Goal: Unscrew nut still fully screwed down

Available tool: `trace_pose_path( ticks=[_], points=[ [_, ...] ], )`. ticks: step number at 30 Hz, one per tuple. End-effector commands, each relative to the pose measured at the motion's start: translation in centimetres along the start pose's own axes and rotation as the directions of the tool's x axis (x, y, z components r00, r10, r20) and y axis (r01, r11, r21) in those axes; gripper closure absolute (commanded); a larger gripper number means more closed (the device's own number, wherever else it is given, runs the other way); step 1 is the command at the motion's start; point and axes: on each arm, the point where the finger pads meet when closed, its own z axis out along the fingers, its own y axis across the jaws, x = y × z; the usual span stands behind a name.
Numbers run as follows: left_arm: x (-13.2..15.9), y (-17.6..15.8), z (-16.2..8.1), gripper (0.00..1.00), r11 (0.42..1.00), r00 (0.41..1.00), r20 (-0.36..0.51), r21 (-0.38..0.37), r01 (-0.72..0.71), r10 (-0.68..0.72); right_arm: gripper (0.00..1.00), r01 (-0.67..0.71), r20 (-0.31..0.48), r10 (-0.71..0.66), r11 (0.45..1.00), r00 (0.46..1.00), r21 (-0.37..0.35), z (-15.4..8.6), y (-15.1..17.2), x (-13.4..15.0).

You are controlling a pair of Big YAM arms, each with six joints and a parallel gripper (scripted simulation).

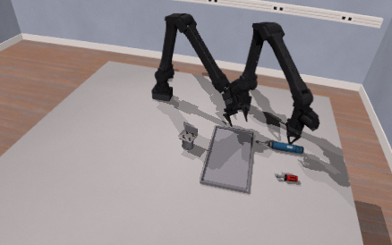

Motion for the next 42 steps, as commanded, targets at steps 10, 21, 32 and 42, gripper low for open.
trace_pose_path(
  ticks=[10, 21, 32, 42],
  points=[
    [-0.7, -1.0, -1.0, 0.35, 1.000, 1.000, 0.019, 0.026, 0.005, -0.005, 0.14, 0.080, -0.020, -0.082, 0.995, 0.996, -0.062, 0.9, -3.2, -6.6],
    [-0.7, -1.0, -1.0, 0.35, 1.000, 1.000, 0.019, 0.026, 0.005, -0.005, 0.14, 0.147, -0.037, -0.152, 0.983, 0.988, -0.112, 0.9, -5.5, -9.1],
    [-0.7, -1.0, -1.0, 0.35, 1.000, 1.000, 0.019, 0.026, 0.005, -0.005, 0.14, 0.210, -0.049, -0.220, 0.963, 0.974, -0.167, 0.5, -7.1, -10.7],
    [-0.7, -1.0, -1.0, 0.35, 1.000, 1.000, 0.019, 0.026, 0.005, -0.005, 0.14, 0.305, -0.024, -0.319, 0.922, 0.947, -0.238, -0.4, -10.9, -14.4]
  ],
)
